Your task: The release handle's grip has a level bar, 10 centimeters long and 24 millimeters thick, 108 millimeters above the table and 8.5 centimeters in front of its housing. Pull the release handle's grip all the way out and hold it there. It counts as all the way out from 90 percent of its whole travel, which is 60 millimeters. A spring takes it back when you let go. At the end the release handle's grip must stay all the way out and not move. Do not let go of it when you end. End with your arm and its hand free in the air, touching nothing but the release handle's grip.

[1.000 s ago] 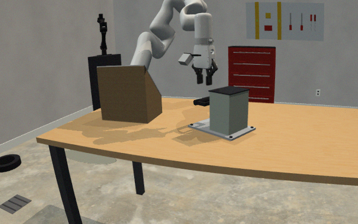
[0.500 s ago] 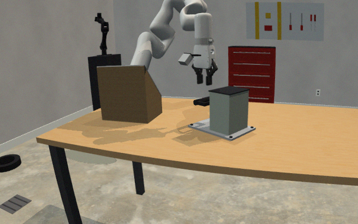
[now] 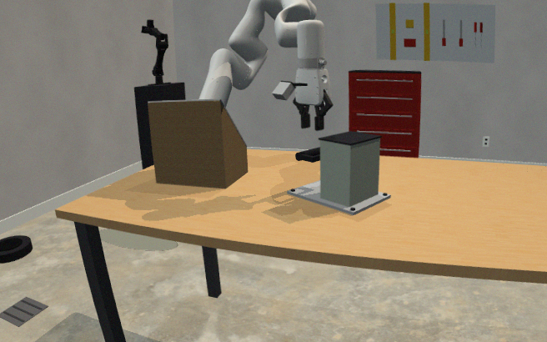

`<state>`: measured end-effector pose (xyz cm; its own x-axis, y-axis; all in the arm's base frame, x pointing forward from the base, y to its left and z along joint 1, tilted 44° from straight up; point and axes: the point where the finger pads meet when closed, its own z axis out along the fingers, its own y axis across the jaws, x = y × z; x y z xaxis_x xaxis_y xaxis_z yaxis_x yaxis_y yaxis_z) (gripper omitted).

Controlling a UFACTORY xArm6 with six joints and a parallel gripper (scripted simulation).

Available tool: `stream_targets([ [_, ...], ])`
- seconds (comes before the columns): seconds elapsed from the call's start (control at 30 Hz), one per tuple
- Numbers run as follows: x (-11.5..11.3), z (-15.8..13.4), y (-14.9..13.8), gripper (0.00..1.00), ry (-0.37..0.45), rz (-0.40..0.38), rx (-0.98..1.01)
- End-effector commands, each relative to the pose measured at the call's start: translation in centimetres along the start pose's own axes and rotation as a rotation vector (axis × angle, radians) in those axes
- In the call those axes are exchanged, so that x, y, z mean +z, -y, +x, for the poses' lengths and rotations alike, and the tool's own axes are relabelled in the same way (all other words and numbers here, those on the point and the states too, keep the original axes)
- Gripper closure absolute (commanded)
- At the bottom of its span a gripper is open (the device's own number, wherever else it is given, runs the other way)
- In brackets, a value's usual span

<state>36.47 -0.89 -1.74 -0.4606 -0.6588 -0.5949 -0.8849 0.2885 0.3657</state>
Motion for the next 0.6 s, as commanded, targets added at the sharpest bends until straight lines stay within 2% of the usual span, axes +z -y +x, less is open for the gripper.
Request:
stream_targets([
  [0.0,0.0,0.0,0.1,0.48,0.001,0.003,-0.002],
  [0.57,1.6,-0.1,0.1,0.48,0.003,0.004,-0.004],
])
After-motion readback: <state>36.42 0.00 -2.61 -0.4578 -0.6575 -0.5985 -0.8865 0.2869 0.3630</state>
